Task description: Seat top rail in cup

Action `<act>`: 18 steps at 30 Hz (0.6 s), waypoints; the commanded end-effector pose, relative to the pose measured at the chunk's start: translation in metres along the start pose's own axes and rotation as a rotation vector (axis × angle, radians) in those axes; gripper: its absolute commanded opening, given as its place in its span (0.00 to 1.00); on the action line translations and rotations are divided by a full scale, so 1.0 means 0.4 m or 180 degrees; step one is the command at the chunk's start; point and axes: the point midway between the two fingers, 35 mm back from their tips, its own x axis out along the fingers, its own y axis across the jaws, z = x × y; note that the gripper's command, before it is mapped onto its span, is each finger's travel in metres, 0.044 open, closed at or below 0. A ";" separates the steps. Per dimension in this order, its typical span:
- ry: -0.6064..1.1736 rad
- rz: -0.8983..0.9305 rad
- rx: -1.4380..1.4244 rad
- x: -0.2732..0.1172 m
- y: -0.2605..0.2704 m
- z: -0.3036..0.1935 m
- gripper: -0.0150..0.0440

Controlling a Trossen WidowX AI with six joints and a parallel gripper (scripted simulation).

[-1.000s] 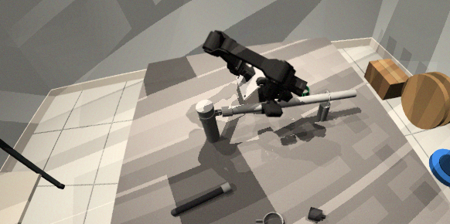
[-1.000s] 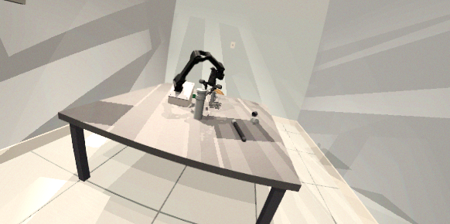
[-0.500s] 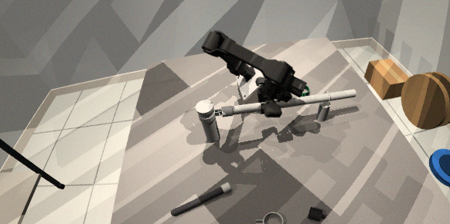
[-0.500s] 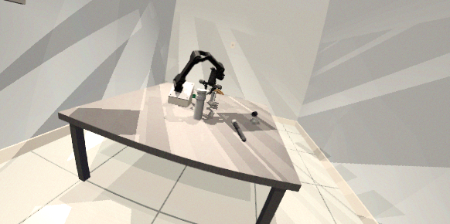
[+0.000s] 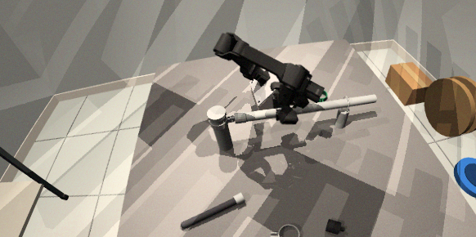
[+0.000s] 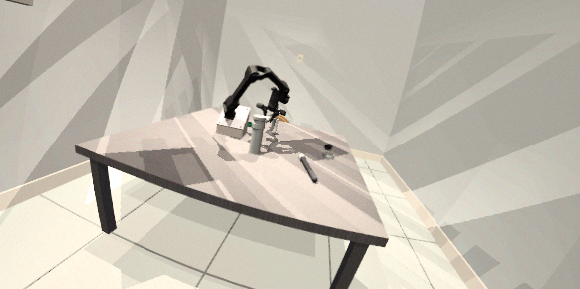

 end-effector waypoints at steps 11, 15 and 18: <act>0.0010 -0.0007 -0.0009 -0.001 -0.003 -0.008 0.25; 0.0014 -0.0008 -0.0011 -0.001 -0.003 -0.010 0.25; 0.0018 -0.0008 -0.0013 -0.002 -0.004 -0.011 0.25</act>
